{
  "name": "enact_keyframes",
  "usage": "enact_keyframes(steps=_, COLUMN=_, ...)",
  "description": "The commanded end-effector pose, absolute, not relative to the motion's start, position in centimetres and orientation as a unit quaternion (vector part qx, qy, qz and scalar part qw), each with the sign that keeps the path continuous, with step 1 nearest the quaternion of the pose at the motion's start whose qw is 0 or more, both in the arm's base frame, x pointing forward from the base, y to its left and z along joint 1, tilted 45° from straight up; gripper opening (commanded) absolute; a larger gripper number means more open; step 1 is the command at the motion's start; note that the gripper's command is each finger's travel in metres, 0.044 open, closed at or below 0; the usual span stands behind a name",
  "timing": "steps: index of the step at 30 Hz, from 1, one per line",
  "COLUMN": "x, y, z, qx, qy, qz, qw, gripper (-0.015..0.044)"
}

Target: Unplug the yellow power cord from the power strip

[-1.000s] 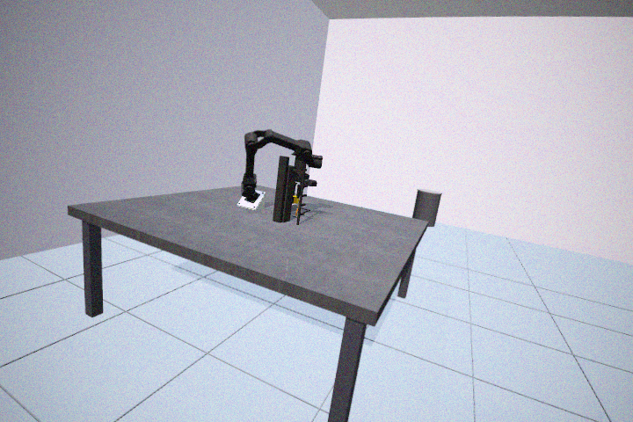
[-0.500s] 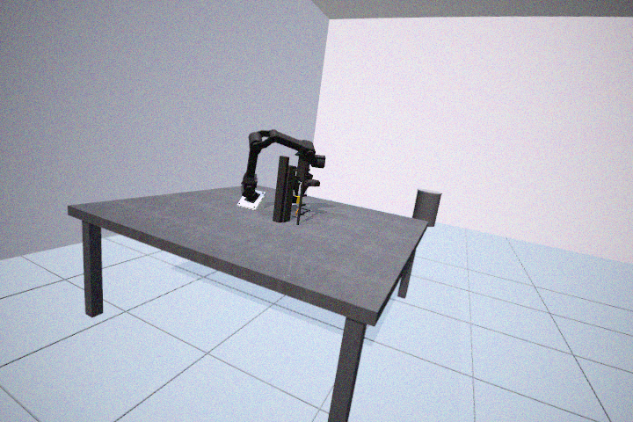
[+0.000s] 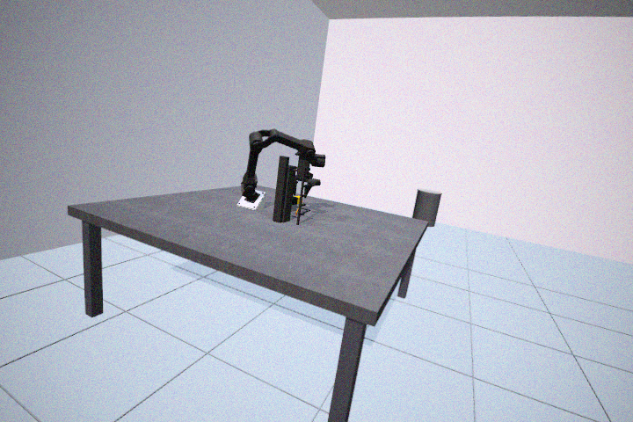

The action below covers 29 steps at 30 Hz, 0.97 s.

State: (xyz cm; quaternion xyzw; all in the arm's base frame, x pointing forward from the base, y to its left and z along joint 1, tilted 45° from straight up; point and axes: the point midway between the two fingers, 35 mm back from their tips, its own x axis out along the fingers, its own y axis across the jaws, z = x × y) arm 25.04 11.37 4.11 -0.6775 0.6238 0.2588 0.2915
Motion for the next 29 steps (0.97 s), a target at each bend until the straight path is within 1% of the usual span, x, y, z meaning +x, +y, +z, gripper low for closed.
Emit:
enact_keyframes(steps=1, x=25.1, y=11.9, z=3.8, qx=-0.679, qy=0.622, qz=0.259, qw=0.291, gripper=0.0394)
enact_keyframes(steps=3, x=25.2, y=13.1, z=3.1, qx=-0.679, qy=0.622, qz=0.259, qw=0.291, gripper=0.044)
enact_keyframes(steps=8, x=25.0, y=16.5, z=0.8, qx=-0.679, qy=0.622, qz=0.259, qw=0.292, gripper=0.044)
enact_keyframes(steps=29, x=25.0, y=16.5, z=0.8, qx=-0.679, qy=0.622, qz=0.259, qw=0.292, gripper=0.044)
